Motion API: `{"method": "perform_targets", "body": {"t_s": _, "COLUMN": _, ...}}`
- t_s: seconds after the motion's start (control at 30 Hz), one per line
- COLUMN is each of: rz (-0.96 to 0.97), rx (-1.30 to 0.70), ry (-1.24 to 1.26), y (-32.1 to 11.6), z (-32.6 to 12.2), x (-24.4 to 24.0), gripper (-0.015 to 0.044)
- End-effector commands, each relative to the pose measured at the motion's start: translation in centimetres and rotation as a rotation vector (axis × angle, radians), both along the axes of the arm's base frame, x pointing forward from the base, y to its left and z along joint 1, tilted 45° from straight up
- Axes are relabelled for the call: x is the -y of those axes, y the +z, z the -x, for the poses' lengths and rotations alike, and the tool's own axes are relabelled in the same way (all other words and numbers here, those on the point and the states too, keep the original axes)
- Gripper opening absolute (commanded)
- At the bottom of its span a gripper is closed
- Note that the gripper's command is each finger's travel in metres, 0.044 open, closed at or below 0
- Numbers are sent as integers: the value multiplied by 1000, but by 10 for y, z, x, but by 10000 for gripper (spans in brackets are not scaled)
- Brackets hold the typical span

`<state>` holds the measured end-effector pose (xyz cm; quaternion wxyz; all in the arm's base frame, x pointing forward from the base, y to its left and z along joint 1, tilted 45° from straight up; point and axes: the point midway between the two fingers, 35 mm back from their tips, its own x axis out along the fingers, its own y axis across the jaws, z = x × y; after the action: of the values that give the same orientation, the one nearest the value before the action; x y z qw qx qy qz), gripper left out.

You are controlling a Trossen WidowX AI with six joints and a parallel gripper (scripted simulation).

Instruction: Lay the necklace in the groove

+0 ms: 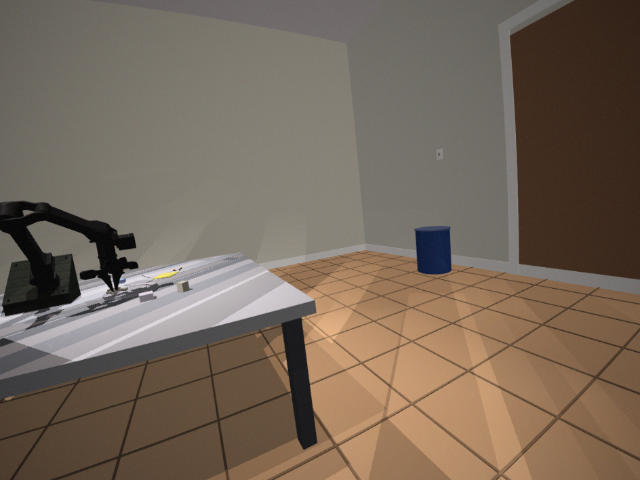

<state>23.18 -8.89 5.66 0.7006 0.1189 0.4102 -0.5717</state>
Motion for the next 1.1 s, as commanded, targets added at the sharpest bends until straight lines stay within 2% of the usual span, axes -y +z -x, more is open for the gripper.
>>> {"method": "perform_targets", "body": {"t_s": 0.0, "rz": 4, "rx": 0, "ry": 4, "y": 1, "z": -1, "x": 1, "gripper": 0}}
{"method": "perform_targets", "body": {"t_s": 0.37, "rz": 5, "rx": 0, "ry": 4, "y": -7, "z": -1, "x": 10, "gripper": 0}}
{"method": "perform_targets", "body": {"t_s": 0.9, "rz": 7, "rx": 0, "ry": 2, "y": 0, "z": -1, "x": 4, "gripper": 420}}
{"method": "perform_targets", "body": {"t_s": 0.93, "rz": 16, "rx": -5, "ry": 0, "y": -2, "z": 1, "x": 9, "gripper": 440}}
{"method": "perform_targets", "body": {"t_s": 1.07, "rz": 5, "rx": -1, "ry": 4, "y": 4, "z": 1, "x": 3, "gripper": 440}}
